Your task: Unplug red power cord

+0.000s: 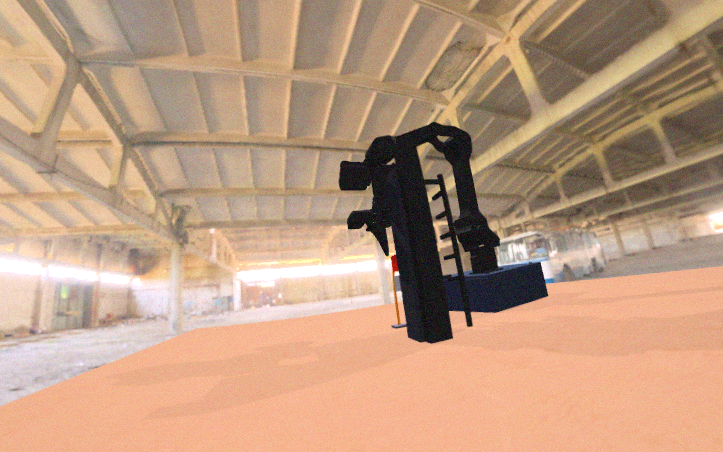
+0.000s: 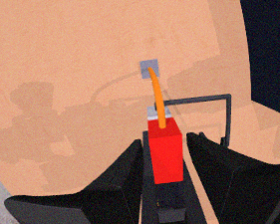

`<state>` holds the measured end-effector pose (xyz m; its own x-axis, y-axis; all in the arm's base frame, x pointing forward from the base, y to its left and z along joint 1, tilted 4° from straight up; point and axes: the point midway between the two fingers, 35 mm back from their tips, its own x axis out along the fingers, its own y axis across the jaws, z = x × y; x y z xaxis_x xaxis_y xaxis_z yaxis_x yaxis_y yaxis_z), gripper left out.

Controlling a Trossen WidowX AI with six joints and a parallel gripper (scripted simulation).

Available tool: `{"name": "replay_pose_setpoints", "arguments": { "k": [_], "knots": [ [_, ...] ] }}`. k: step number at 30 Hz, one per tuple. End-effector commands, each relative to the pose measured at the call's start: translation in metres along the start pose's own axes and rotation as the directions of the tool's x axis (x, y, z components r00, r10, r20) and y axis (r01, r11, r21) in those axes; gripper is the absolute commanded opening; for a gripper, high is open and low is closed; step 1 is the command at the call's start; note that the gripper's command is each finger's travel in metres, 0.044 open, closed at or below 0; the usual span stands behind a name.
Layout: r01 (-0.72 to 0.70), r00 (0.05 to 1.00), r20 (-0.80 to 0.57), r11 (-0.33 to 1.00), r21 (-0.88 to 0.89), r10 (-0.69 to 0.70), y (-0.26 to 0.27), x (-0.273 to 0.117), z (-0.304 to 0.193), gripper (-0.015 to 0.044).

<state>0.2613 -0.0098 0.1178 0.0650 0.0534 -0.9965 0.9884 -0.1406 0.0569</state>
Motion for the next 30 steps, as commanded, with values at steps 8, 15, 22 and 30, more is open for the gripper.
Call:
{"name": "replay_pose_setpoints", "arguments": {
  "k": [8, 15, 22, 30],
  "knots": [
    [0.001, 1.000, 0.003, 1.000, 0.003, -0.001, -0.001, 0.002, -0.010, 0.0160],
    [0.001, 1.000, 0.003, 1.000, 0.003, -0.001, -0.001, 0.012, -0.010, 0.0160],
    [-0.004, 1.000, -0.002, 1.000, -0.001, 0.004, -0.001, 0.010, -0.011, 0.0108],
    [-0.004, 1.000, -0.002, 1.000, -0.001, 0.004, -0.001, 0.010, -0.011, 0.0015]
  ]
}}
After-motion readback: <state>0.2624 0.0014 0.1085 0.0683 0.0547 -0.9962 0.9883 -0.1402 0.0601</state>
